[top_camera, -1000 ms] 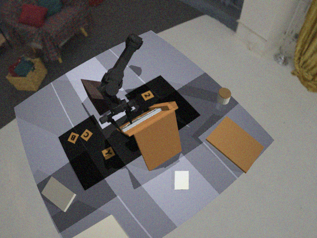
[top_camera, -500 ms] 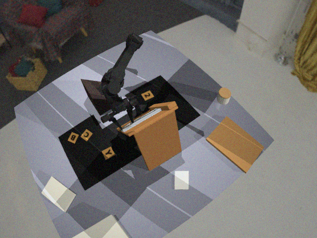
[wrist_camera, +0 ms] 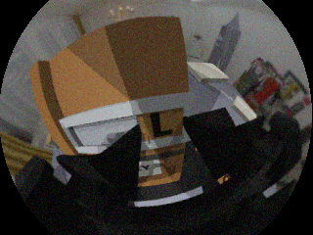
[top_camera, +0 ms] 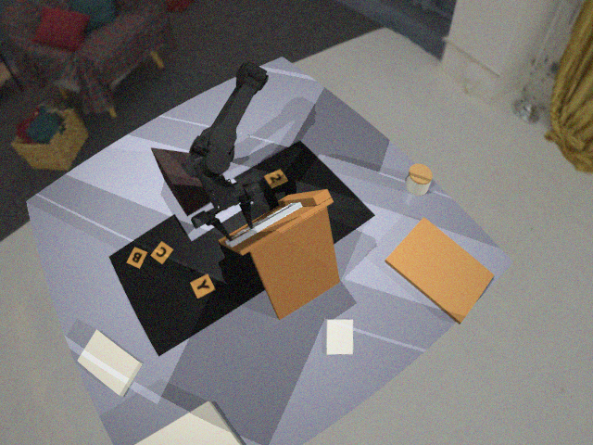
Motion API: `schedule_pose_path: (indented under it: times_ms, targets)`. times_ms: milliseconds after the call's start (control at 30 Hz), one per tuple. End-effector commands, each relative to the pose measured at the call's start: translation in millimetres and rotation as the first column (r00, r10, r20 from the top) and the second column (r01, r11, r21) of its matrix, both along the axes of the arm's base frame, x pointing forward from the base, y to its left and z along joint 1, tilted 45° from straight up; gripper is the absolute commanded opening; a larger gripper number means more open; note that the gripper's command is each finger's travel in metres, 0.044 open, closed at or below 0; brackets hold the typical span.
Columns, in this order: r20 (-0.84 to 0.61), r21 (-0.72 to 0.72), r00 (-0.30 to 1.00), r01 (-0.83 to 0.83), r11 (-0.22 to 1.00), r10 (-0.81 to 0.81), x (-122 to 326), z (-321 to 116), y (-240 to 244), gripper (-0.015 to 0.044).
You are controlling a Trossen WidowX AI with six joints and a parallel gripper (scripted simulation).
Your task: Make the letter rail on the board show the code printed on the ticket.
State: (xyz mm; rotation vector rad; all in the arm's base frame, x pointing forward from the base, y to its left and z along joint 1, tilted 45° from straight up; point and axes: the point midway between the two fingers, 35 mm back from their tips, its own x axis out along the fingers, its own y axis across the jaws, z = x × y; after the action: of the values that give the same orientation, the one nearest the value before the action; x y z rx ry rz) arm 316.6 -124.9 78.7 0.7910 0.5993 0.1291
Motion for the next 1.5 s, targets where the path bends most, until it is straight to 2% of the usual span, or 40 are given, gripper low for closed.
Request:
schedule_pose_path:
  times_ms: [0, 1467]
  targets:
    - [0.002, -0.003, 1.0, 0.005, 1.0, -0.005, 0, 4, 2, 0.0]
    - [0.002, -0.001, 1.0, 0.005, 1.0, -0.005, 3, 23, 21, 0.0]
